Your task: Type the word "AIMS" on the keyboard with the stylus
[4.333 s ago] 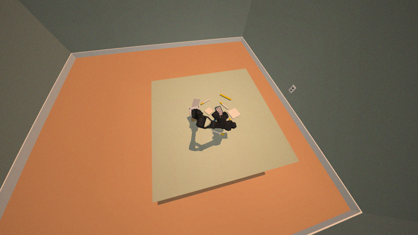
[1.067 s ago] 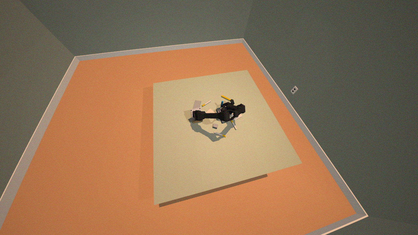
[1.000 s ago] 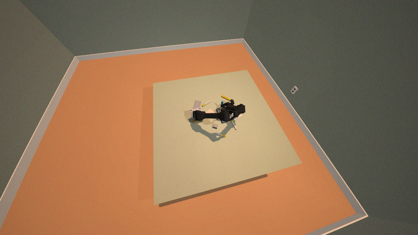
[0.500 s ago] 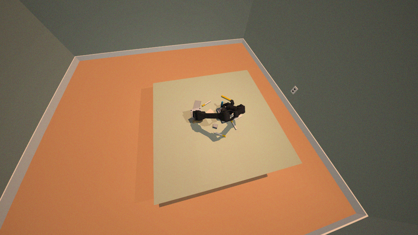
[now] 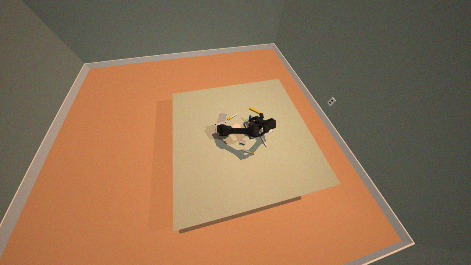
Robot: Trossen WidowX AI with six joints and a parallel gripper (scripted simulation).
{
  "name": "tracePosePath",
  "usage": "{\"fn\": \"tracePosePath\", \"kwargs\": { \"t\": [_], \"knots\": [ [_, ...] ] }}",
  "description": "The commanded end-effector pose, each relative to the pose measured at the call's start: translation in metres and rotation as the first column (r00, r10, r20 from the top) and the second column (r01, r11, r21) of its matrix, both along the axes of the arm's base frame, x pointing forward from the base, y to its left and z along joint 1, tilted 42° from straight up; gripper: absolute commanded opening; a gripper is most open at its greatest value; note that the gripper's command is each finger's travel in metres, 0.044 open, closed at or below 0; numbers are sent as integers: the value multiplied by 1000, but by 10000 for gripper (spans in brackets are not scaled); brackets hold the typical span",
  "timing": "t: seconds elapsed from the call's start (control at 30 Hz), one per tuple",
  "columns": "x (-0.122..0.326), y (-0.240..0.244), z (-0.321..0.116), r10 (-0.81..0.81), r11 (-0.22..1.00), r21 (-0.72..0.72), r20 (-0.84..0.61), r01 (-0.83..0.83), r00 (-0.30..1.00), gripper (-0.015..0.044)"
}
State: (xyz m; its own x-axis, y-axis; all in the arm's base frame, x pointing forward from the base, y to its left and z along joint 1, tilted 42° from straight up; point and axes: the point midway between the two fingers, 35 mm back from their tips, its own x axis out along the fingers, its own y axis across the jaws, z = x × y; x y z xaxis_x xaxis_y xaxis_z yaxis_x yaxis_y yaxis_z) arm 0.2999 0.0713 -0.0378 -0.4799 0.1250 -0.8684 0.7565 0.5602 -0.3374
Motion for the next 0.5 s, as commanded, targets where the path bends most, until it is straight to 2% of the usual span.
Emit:
{"fn": "tracePosePath", "kwargs": {
  "t": [0.0,0.47],
  "knots": [
    [0,-2,-2,6,1000,-2,0,-6,1000,81],
    [0,-2,-2,6,1000,-2,0,-6,1000,81]
  ]
}}
